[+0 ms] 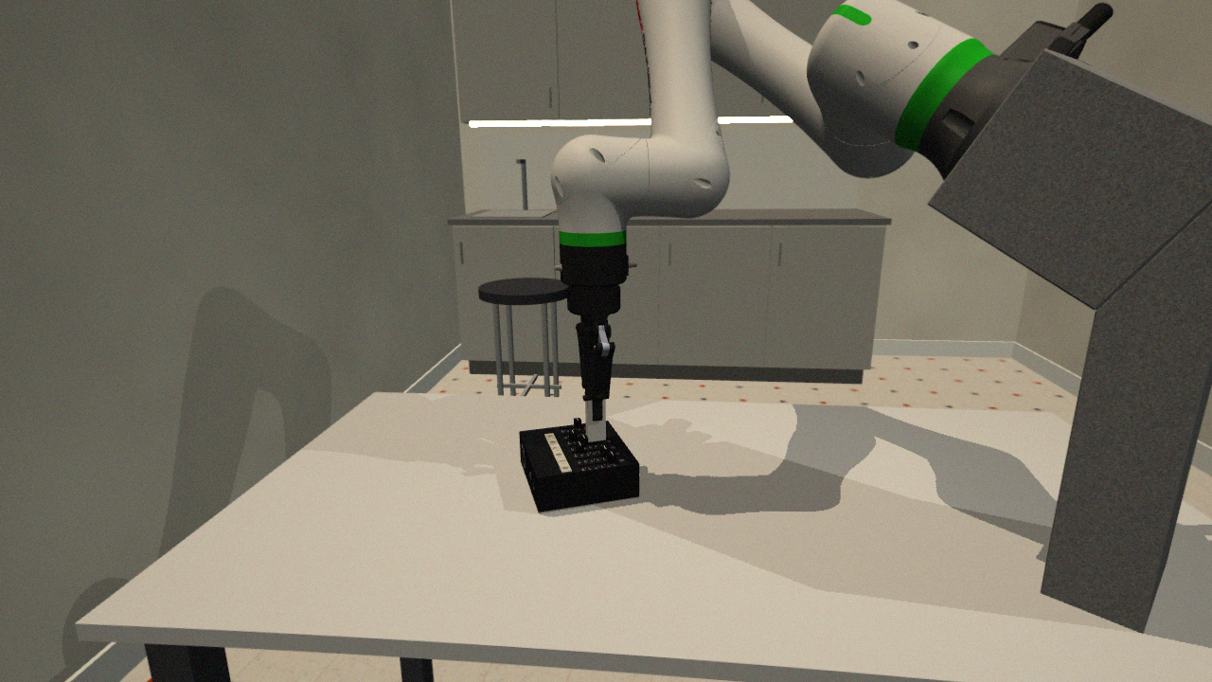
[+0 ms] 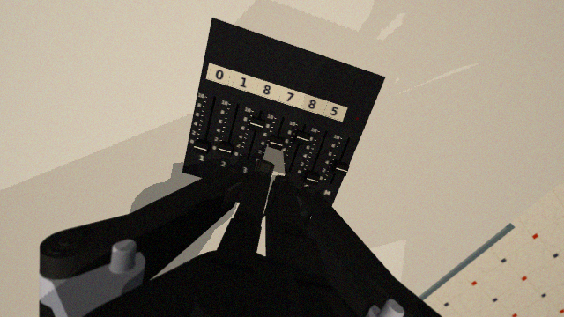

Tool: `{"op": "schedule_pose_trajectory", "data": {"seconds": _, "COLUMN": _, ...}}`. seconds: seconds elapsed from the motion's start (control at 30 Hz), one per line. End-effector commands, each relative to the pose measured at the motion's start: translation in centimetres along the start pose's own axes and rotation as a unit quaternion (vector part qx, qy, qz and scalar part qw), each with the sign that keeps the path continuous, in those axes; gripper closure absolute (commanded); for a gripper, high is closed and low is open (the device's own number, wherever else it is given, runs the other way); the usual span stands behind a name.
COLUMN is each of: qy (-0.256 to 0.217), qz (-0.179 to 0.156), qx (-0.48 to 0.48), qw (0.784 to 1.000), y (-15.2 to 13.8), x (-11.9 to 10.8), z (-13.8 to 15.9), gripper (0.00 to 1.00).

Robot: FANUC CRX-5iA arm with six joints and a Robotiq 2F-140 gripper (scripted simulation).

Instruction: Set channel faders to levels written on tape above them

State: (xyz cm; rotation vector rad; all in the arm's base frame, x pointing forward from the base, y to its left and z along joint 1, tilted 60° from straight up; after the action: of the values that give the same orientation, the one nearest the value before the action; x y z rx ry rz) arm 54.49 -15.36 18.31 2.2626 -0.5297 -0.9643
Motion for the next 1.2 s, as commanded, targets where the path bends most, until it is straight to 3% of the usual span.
{"op": "schedule_pose_trajectory", "data": {"seconds": 0.0, "qy": 0.000, "qz": 0.000, "qx": 0.000, "qw": 1.000, "y": -0.04, "x": -0.01, "z": -0.18, "gripper": 1.00}}
{"op": "schedule_pose_trajectory", "data": {"seconds": 1.17, "qy": 0.000, "qz": 0.000, "qx": 0.000, "qw": 1.000, "y": -0.13, "x": -0.01, "z": -0.69, "gripper": 1.00}}
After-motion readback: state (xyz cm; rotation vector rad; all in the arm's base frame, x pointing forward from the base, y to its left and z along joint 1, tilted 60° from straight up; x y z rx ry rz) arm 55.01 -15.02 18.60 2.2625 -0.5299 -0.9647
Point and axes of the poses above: the point where the finger pads meet when closed, its own x axis out along the fingers, its own y axis across the jaws, z = x × y, the point moved 4 cm from there along -x, back along the fingers, and after that the axes turned 10 degrees about x, right-handed, at the moved point
